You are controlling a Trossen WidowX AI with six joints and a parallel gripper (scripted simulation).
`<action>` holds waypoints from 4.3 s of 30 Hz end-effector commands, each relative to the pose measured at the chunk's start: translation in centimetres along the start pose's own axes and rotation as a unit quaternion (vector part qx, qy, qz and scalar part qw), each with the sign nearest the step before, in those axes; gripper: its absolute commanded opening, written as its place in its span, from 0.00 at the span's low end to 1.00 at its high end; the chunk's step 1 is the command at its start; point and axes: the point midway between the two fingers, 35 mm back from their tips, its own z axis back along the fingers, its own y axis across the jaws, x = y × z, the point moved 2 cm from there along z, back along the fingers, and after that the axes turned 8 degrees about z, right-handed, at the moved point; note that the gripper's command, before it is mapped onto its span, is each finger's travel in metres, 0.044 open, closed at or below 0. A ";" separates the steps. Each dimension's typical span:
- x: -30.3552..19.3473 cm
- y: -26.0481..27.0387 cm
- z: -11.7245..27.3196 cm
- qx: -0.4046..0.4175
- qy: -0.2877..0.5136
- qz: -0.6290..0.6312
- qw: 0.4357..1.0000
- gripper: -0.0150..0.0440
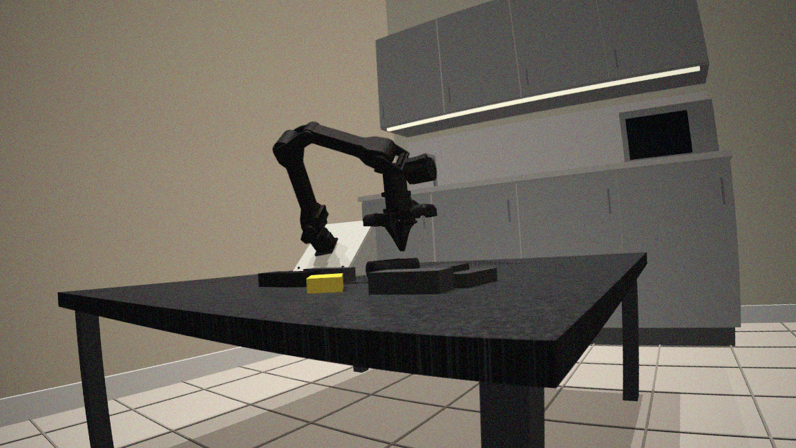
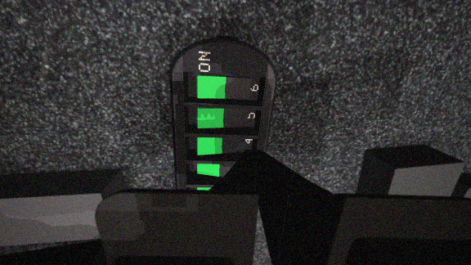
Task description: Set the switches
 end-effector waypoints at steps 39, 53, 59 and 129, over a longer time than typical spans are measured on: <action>4.8 7.3 -0.6 -0.111 0.010 -0.019 0.994 0.25; 0.7 4.5 0.5 -0.058 -0.026 -0.015 0.998 0.70; -2.6 3.3 1.2 -0.024 -0.054 -0.017 0.998 0.97; -7.7 3.0 -3.6 0.019 -0.095 -0.023 0.995 0.81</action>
